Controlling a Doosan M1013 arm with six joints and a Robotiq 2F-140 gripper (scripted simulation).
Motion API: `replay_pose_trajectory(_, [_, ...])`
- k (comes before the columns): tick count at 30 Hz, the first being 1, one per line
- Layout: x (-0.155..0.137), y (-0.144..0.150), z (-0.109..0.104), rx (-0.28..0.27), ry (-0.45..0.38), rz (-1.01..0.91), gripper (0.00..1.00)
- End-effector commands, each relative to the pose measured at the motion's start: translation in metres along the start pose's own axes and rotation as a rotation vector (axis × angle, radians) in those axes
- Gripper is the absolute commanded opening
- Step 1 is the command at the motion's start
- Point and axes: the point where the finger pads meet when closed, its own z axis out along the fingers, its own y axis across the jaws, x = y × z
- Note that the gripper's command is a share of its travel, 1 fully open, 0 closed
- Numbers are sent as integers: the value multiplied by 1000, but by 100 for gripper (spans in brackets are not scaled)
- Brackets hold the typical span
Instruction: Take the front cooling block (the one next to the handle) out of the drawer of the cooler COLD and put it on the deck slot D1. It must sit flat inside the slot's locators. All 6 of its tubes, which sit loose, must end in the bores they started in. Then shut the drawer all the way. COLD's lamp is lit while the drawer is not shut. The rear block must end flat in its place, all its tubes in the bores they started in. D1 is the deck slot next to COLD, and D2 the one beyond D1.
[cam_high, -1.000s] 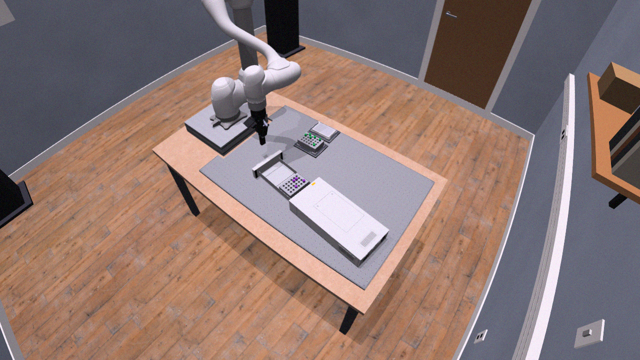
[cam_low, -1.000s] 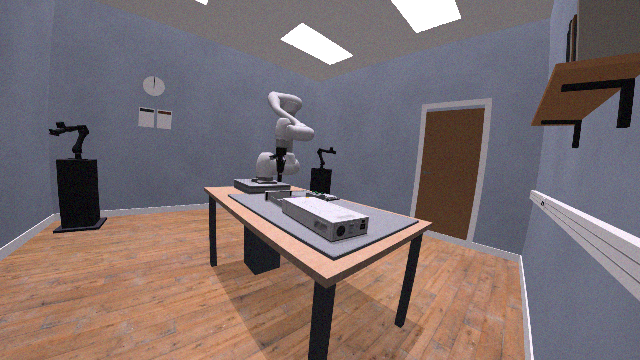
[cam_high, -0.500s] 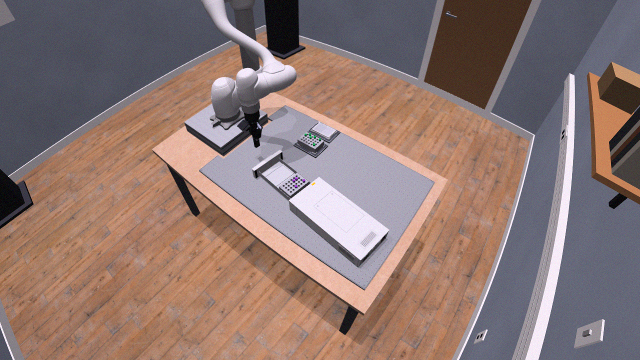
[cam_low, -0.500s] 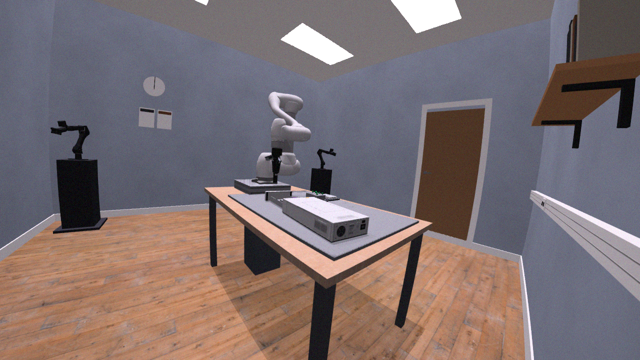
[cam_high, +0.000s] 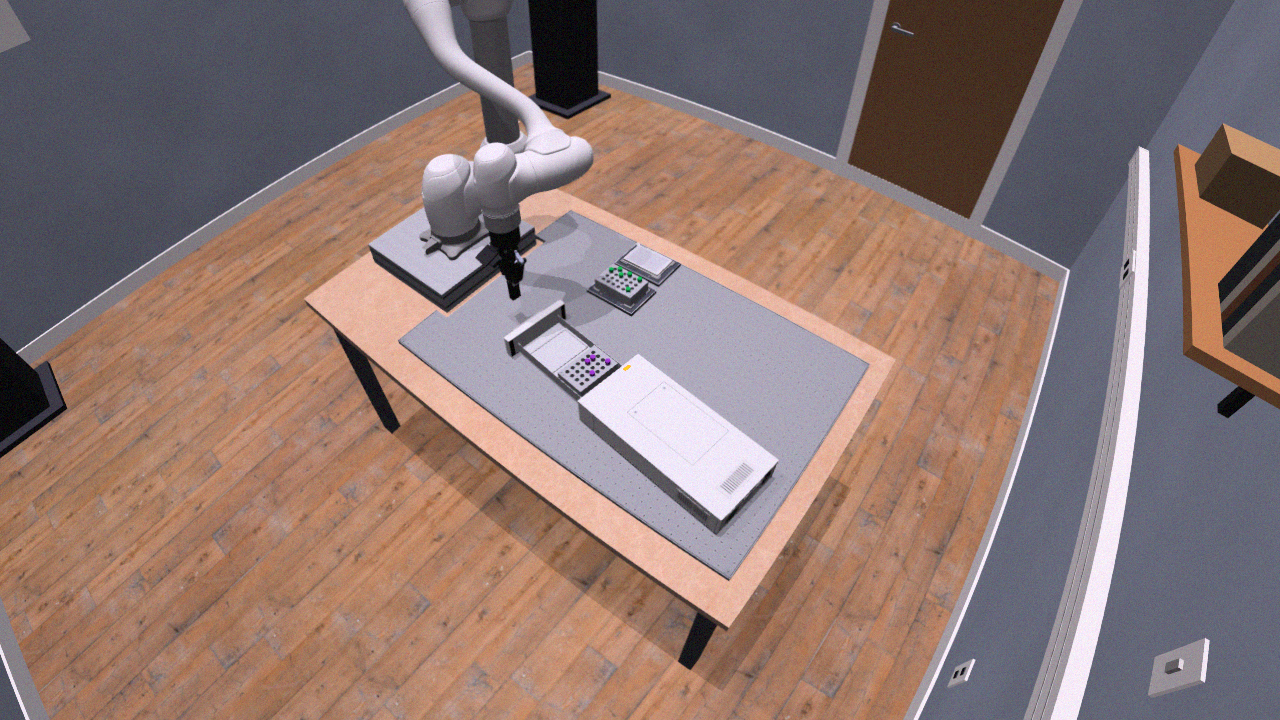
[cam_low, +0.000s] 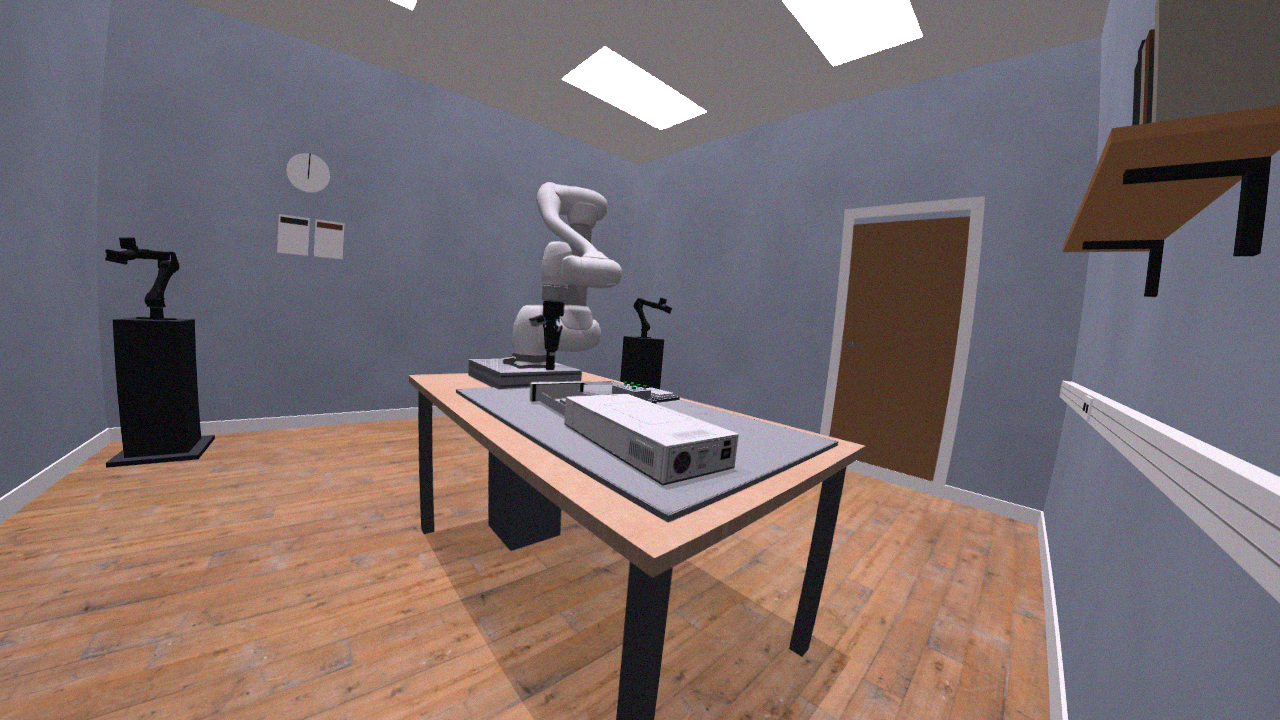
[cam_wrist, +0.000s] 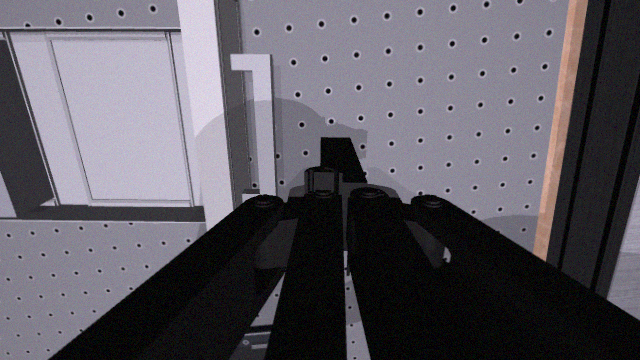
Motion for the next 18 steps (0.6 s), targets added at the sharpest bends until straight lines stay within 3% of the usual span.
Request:
replay_pose_trajectory(1, [0,-1,4,1,0,0,10])
replay_pose_trajectory(18, [0,-1,24,1,0,0,10])
